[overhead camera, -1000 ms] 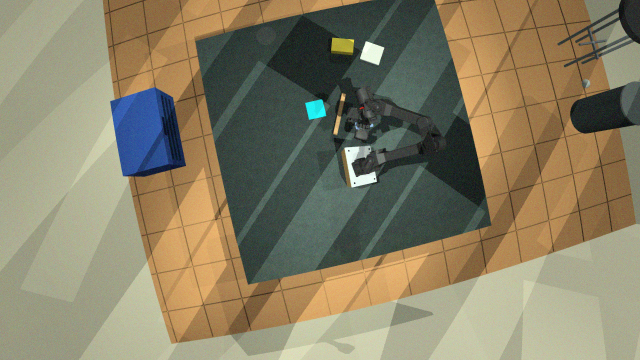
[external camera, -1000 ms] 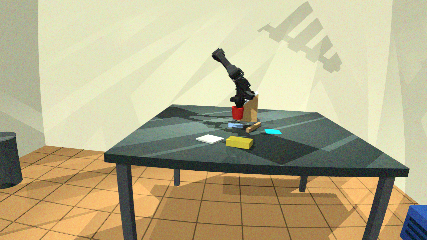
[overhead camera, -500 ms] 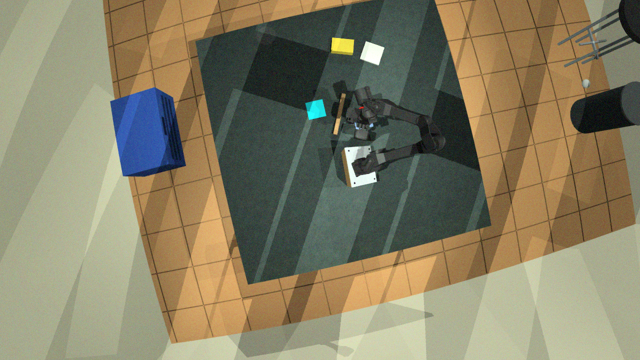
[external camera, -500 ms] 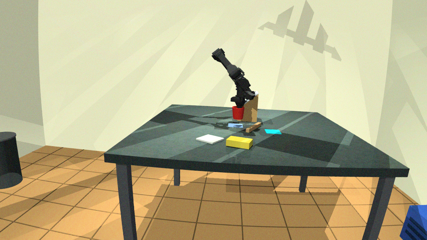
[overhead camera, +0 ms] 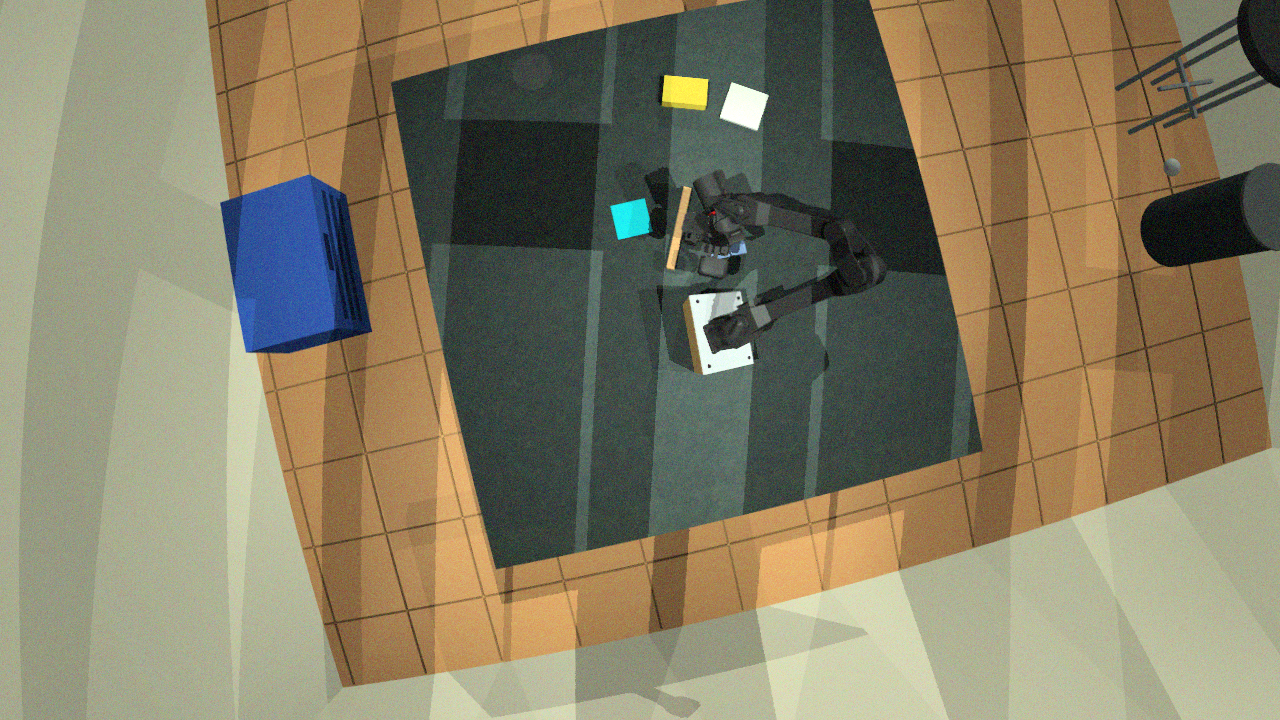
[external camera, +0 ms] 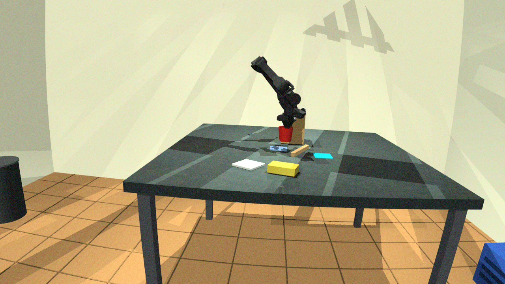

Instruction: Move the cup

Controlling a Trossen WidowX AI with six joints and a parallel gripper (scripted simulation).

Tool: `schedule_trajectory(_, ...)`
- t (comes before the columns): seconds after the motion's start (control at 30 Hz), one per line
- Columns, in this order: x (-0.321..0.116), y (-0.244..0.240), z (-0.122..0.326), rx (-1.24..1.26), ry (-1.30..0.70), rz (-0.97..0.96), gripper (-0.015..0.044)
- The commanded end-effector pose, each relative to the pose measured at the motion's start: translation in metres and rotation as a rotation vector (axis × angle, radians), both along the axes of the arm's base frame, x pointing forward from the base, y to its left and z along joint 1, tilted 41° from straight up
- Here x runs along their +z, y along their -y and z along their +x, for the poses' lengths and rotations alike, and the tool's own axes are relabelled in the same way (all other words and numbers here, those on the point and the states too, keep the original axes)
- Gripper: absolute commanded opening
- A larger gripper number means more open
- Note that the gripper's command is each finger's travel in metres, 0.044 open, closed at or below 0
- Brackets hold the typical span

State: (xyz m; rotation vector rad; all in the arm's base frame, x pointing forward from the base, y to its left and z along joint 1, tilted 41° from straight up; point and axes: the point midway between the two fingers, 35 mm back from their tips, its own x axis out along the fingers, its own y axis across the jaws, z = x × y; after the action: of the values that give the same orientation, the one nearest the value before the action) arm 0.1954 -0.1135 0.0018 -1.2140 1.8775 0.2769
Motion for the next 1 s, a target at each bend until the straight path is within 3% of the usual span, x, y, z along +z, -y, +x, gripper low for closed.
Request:
schedule_trajectory(0.0, -0.005, -0.005, 0.005, -0.002, 0.004, 0.004, 0.0)
schedule_trajectory(0.97, -0.032, -0.033, 0.035, -0.003, 0.007, 0.005, 0.0)
